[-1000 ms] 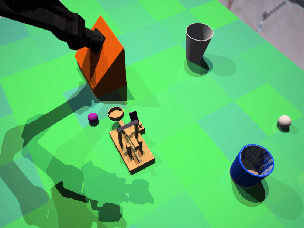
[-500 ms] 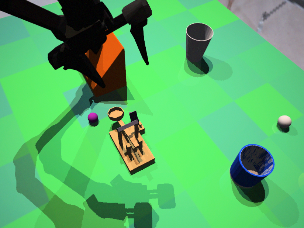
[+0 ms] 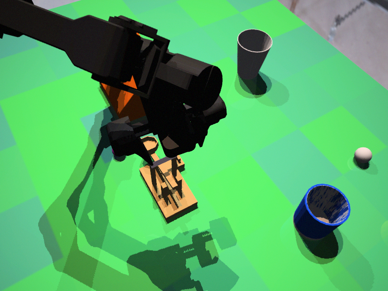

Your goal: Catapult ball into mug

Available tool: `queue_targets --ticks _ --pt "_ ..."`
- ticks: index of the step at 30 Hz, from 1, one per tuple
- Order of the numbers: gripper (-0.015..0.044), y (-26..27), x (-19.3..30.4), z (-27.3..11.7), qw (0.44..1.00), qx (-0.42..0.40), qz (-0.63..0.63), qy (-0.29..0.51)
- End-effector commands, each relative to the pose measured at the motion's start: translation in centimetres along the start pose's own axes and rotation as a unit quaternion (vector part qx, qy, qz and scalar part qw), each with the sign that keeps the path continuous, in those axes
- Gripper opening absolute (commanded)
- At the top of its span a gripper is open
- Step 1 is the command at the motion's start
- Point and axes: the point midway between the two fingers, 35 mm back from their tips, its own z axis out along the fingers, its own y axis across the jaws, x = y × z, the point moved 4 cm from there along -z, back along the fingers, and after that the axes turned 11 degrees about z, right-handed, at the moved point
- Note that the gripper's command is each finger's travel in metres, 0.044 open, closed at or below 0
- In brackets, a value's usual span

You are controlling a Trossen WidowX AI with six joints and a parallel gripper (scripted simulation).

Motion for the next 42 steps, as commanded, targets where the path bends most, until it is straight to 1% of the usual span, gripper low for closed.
queue_targets --ticks 1,6,11,16,22,42 --pt "0.0440 0.1 0.6 3.8 0.997 0.038 -0.036 0.048" --pt "0.0440 -0.2 1.5 7.6 0.990 0.071 -0.072 0.101" --pt "0.0440 -0.3 1.6 8.0 0.989 0.072 -0.074 0.103" --pt "0.0440 -1.5 2.6 12.0 0.989 0.072 -0.074 0.103" --pt "0.0440 -1.5 2.7 12.4 0.989 0.072 -0.074 0.103" --pt "0.0440 -2.0 3.2 15.6 0.989 0.073 -0.074 0.103"
